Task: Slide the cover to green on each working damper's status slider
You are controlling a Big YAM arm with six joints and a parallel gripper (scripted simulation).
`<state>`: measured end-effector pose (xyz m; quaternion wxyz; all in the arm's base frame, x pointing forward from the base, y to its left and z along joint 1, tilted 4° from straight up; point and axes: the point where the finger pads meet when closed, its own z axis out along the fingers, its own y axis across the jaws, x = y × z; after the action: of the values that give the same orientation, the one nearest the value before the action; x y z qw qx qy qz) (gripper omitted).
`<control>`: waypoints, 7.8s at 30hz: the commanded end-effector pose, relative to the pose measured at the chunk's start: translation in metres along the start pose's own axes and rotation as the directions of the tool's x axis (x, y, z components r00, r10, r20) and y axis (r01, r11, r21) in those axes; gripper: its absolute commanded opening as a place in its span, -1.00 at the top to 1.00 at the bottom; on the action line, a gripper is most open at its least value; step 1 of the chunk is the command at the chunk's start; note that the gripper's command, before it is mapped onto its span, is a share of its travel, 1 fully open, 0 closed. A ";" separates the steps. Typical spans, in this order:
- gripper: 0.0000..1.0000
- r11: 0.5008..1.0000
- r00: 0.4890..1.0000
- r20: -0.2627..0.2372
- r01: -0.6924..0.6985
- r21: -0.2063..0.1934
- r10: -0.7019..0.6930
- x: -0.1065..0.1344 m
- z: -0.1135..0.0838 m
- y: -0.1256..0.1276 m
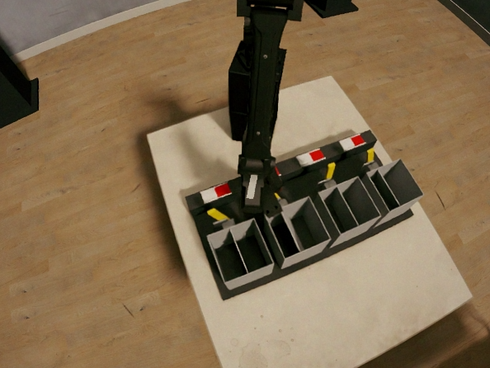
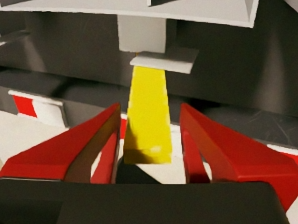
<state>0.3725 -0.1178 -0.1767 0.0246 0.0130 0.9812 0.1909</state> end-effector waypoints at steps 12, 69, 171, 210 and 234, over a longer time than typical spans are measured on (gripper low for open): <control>0.28 1.000 1.000 0.016 0.005 0.004 -0.005 -0.012 0.002 0.000; 0.66 1.000 1.000 0.016 0.004 0.006 -0.005 -0.011 0.002 -0.001; 0.35 0.965 1.000 0.017 -0.005 0.264 0.000 -0.007 0.003 0.027; 0.28 0.964 1.000 0.017 0.000 0.265 -0.005 -0.005 -0.056 0.038; 0.28 0.955 1.000 0.013 0.001 0.296 -0.005 -0.087 -0.070 0.058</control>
<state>0.4207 -0.0931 -0.0948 0.0192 0.0093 0.9986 0.0488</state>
